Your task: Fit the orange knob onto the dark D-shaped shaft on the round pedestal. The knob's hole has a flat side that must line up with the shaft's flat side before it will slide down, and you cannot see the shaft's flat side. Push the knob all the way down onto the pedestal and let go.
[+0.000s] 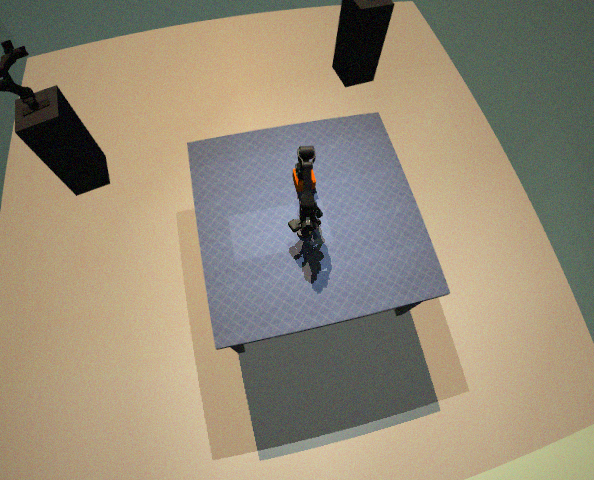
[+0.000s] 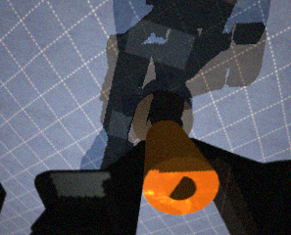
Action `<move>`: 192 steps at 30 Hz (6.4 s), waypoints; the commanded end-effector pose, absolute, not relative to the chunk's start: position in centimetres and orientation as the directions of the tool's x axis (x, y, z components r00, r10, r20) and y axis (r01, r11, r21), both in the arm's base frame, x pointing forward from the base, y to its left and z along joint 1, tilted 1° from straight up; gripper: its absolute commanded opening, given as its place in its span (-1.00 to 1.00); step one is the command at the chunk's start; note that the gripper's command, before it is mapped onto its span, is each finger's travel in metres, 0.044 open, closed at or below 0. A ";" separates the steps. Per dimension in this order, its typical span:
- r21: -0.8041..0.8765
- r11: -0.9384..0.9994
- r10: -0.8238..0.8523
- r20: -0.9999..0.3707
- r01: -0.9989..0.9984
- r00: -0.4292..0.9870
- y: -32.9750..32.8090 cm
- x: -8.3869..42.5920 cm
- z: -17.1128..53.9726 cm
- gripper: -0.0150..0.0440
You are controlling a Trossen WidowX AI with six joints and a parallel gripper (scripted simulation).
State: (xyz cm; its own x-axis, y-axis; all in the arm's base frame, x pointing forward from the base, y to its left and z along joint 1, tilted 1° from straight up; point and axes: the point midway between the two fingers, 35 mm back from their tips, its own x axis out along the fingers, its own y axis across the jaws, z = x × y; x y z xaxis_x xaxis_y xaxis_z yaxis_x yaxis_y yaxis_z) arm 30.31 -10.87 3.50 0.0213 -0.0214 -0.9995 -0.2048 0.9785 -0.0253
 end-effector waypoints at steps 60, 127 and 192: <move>-0.033 0.912 -0.022 -0.999 -0.408 0.032 -10.9 30.7 3.5 -0.49; -0.038 0.667 -0.022 -0.999 -0.744 0.032 -10.9 30.6 3.4 -0.49; -0.037 0.307 -0.022 -0.999 -0.951 0.032 -10.9 30.7 3.5 -0.49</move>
